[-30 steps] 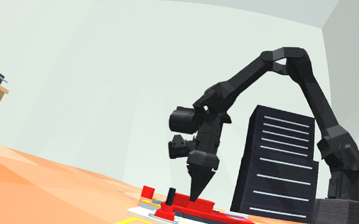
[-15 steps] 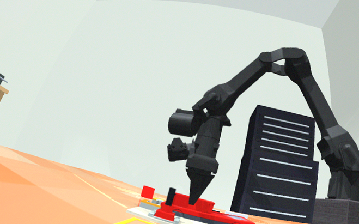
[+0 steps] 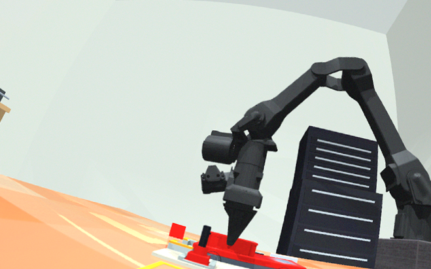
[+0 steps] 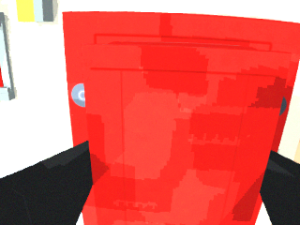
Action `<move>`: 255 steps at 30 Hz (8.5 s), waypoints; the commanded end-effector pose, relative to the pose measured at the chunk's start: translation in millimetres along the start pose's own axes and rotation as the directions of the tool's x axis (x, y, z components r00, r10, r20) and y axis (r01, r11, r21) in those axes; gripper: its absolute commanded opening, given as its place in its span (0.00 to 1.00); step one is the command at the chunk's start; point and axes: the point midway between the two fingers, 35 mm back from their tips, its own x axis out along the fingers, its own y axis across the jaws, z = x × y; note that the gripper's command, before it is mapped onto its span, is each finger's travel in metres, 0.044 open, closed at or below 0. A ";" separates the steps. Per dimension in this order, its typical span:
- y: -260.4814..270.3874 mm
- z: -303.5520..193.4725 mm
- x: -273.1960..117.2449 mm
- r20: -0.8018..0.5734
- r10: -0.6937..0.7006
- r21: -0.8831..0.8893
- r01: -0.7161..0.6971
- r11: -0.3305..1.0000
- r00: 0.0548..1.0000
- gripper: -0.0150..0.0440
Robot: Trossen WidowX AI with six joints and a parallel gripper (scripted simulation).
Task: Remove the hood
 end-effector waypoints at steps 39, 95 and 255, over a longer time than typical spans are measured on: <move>-0.2 0.4 -25.6 0.000 0.000 0.000 0.000 1.000 1.000 0.25; 187.8 -2.0 -74.1 0.001 0.015 -0.001 -0.015 1.000 1.000 0.25; 221.1 -11.6 -14.6 -0.001 0.021 -0.004 -0.021 1.000 1.000 1.00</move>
